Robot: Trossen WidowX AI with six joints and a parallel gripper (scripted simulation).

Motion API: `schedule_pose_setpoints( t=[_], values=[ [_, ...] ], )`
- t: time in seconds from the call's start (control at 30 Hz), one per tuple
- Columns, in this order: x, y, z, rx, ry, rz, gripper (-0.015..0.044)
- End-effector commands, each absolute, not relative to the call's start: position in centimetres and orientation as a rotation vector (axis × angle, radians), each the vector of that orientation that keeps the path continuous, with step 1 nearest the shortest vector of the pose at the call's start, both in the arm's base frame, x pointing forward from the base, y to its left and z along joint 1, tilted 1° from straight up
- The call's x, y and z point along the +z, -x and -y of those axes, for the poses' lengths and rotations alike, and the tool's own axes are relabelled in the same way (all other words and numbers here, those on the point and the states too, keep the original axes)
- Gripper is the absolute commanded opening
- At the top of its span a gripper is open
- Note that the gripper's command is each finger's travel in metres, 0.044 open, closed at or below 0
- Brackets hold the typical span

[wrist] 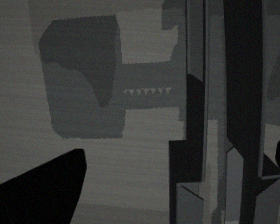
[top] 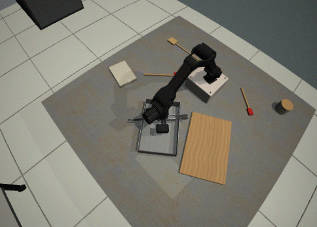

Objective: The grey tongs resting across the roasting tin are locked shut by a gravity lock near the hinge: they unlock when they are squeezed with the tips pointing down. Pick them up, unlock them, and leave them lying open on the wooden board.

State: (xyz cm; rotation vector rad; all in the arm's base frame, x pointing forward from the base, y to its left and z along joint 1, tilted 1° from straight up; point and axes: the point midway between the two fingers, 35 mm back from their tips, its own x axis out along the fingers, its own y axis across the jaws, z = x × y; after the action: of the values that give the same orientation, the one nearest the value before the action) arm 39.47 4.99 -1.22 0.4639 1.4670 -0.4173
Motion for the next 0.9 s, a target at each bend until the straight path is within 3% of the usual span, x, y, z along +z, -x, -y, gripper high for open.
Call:
schedule_pose_setpoints(
  t=[0.0,0.33,0.83,0.87],
  values=[
    [-1.19,-39.48,-5.0,-0.417,-0.464,-1.466,0.0387],
    [-1.19,-39.48,-5.0,-0.417,-0.464,-1.466,0.0125],
    [-1.19,-39.48,-5.0,-0.417,-0.464,-1.466,0.0025],
    [-1.19,-39.48,-5.0,-0.417,-0.464,-1.466,-0.0001]
  ],
)
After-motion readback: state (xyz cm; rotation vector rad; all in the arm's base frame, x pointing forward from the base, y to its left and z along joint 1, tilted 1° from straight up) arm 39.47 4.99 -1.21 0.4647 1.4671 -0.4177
